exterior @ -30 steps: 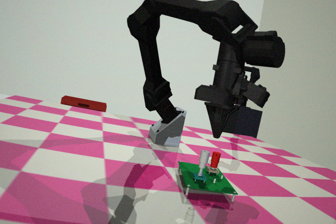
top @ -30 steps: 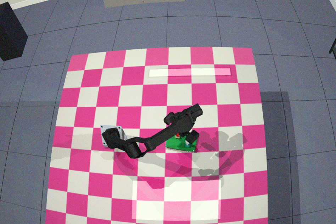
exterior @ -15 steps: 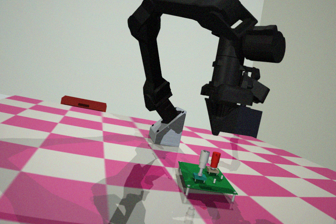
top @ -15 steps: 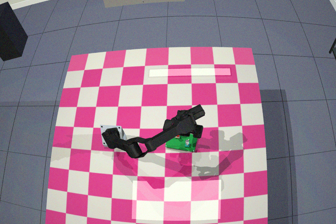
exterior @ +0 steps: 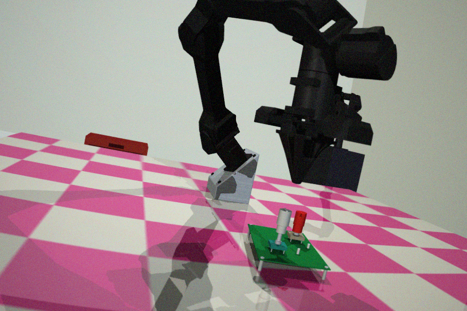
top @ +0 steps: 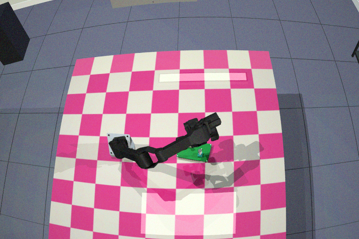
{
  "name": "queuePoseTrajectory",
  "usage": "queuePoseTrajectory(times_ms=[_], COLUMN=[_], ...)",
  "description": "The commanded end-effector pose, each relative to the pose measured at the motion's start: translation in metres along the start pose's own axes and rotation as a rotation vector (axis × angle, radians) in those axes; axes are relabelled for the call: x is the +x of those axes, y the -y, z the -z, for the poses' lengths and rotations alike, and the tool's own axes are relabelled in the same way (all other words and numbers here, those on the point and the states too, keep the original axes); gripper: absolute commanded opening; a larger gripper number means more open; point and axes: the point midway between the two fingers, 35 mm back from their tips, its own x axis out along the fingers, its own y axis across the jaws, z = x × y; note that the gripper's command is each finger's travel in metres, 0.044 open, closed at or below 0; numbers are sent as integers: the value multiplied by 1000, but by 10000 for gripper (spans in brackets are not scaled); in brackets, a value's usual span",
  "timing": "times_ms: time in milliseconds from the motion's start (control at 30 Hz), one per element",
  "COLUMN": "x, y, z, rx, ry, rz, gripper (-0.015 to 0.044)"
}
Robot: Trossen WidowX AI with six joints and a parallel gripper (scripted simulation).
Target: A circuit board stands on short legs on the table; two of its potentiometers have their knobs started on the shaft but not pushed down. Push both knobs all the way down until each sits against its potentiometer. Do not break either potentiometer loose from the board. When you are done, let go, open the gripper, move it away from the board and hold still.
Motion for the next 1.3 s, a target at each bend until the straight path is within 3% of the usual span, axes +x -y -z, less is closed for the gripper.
queuePoseTrajectory(times_ms=[0, 300, 1267], x=[-3, -7, 30], y=[2, 4, 4], z=[5, 12, 12], rx=[-169, -459, -465], ry=[-7, -11, -12], rz=[0, -3, -4], gripper=[0, 0, 0])
